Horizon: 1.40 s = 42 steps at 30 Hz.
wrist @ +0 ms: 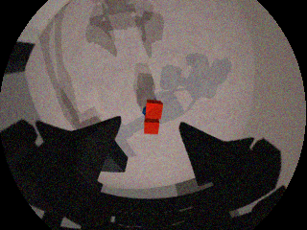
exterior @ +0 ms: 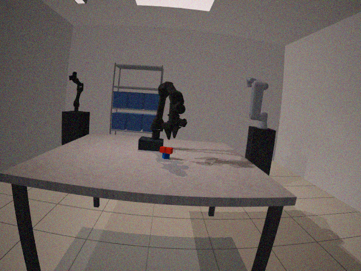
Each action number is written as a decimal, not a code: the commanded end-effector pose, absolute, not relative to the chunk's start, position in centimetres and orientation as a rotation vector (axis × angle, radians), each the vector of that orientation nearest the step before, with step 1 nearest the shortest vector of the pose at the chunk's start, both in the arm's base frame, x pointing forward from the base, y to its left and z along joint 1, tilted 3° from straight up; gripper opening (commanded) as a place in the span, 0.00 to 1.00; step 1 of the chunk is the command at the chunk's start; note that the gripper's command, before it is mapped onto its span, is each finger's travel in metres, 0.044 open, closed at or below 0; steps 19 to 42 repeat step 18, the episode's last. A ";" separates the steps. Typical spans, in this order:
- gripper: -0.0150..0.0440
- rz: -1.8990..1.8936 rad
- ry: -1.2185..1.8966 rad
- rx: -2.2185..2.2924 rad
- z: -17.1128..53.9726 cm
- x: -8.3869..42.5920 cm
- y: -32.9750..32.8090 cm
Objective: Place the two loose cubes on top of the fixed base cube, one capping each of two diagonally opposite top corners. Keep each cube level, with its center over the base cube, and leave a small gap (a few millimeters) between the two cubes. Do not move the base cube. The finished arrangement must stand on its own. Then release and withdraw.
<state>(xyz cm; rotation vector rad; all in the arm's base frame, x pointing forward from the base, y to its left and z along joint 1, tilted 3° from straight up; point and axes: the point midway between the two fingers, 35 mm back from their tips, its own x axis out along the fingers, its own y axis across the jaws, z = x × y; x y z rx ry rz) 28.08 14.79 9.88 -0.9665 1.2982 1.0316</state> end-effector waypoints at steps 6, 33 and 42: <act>0.93 1.052 1.294 -0.970 10.6 21.7 22.8; 0.93 1.052 1.294 -0.970 10.6 21.5 22.9; 0.93 1.052 1.294 -0.970 10.6 21.5 22.9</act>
